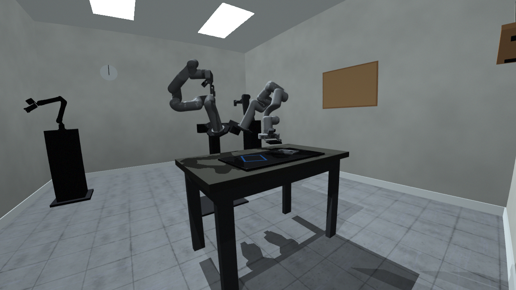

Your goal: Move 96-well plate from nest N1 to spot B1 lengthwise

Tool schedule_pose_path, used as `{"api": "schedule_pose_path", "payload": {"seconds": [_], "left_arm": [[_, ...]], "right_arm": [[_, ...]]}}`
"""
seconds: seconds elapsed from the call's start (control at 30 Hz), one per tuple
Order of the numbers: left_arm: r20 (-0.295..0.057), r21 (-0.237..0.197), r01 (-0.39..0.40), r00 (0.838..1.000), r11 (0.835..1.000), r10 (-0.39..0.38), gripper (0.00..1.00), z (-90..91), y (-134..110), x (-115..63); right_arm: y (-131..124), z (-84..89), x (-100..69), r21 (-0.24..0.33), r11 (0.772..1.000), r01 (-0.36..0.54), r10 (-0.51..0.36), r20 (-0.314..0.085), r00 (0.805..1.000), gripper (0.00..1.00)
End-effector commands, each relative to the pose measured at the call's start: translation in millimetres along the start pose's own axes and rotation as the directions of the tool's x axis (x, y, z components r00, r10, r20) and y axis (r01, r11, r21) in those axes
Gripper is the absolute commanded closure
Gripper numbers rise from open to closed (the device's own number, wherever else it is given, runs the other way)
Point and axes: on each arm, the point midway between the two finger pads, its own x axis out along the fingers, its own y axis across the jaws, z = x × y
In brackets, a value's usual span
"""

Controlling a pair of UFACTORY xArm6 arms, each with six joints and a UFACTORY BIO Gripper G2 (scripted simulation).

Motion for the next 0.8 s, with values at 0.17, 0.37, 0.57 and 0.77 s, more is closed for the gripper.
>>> {"api": "schedule_pose_path", "payload": {"seconds": [0.17,0.37,0.57,0.77], "left_arm": [[0.003,0.0,-0.001,1.0,1.0,0.001,1.0,0.5,-19.1,8.8],[0.003,0.0,-0.001,1.0,1.0,0.001,1.0,-0.3,-37.8,16.0],[0.003,0.0,-0.001,1.0,1.0,0.001,1.0,-1.0,-56.5,23.1],[0.003,0.0,-0.001,1.0,1.0,0.001,1.0,-1.5,-68.9,27.9]], "right_arm": [[0.1,-0.1,-0.4,0.0,1.0,0.0,0.0,-0.001,1.0,0.0],[0.1,-0.1,-0.4,0.0,1.0,0.0,0.0,-0.001,1.0,0.0],[0.1,-0.1,-0.4,0.0,1.0,0.0,0.0,-0.001,1.0,0.0],[0.1,-0.1,-0.4,0.0,1.0,0.0,0.0,-0.001,1.0,0.0]]}}
